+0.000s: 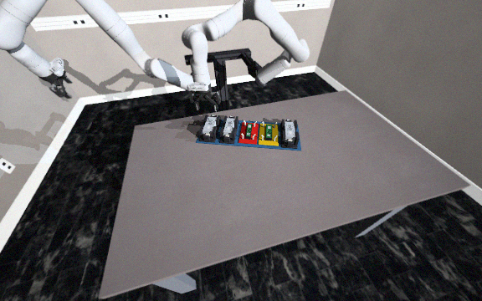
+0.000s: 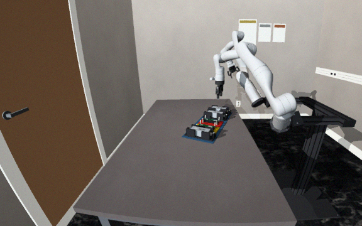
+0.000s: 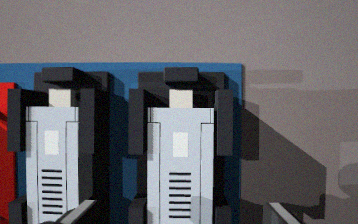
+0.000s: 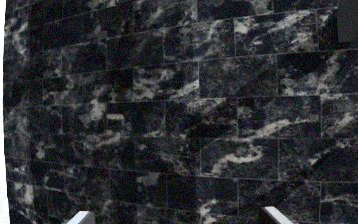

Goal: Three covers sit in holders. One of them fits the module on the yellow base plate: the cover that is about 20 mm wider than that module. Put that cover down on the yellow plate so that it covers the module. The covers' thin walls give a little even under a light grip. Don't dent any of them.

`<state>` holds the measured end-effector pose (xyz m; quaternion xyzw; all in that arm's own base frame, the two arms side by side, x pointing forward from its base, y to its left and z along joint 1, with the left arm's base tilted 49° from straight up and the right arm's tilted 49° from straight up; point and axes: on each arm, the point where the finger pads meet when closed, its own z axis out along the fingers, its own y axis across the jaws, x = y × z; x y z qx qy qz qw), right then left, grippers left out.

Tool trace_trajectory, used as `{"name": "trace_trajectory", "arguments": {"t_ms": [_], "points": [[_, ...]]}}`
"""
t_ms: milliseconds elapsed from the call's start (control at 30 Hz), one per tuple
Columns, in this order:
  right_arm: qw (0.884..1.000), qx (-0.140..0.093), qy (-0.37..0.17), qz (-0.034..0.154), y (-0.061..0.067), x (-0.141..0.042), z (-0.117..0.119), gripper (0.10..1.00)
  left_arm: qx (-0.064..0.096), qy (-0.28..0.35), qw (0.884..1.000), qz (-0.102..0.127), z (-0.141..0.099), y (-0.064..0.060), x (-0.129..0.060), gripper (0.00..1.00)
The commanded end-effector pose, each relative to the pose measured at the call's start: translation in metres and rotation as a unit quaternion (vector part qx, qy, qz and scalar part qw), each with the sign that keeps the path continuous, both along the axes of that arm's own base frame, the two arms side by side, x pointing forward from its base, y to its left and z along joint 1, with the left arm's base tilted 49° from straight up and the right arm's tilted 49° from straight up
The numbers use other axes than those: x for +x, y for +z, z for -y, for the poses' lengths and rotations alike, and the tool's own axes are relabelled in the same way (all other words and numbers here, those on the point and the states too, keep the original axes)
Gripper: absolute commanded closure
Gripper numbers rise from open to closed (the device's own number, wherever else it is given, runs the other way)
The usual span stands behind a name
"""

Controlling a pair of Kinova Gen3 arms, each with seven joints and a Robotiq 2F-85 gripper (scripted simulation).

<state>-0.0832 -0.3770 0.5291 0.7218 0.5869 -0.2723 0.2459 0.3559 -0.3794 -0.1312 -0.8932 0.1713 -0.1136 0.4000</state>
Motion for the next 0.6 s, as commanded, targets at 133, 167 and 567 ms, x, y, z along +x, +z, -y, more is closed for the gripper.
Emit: {"name": "trace_trajectory", "arguments": {"t_ms": [133,167,567], "points": [[1.0,-0.001,0.0,0.0,0.0005,-0.0004,-0.0002,0.1,0.0,-0.001,1.0,0.002,-0.0028,-0.0018,0.003,0.002],[1.0,-0.001,0.0,0.0,0.0005,-0.0004,-0.0002,0.1,0.0,-0.001,1.0,0.002,-0.0035,-0.0022,0.0036,0.002],[1.0,-0.001,0.0,0.0,0.0005,-0.0004,-0.0002,0.1,-0.002,-0.001,1.0,0.001,-0.0039,-0.0038,0.0035,0.002]]}}
